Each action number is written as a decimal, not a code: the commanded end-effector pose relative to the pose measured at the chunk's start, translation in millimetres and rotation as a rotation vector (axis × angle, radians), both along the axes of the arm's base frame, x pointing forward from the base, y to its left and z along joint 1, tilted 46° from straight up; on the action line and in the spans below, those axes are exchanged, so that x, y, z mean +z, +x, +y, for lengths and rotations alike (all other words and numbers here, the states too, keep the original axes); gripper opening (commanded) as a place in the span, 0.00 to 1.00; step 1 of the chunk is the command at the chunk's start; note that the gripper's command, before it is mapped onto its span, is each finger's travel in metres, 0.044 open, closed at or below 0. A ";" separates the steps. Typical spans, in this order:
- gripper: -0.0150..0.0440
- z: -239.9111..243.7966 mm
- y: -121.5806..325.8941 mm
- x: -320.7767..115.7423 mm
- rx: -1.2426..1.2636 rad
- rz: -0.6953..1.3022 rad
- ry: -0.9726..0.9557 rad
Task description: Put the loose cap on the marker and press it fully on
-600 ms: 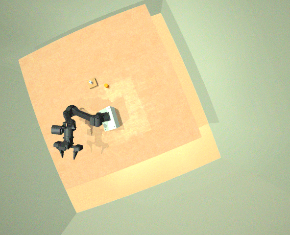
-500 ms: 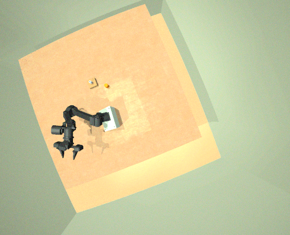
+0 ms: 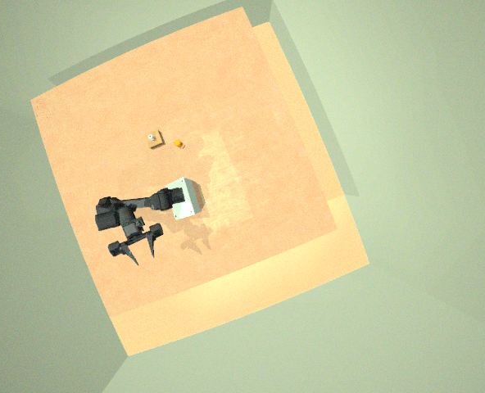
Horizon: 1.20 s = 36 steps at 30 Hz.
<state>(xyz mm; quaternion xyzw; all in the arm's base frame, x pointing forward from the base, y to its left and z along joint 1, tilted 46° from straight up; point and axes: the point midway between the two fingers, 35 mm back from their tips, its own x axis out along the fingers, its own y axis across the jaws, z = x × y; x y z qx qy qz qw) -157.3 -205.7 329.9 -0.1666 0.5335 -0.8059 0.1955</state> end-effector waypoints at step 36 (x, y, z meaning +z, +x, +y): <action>0.68 49.3 402.6 -314.6 1.609 -0.549 1.815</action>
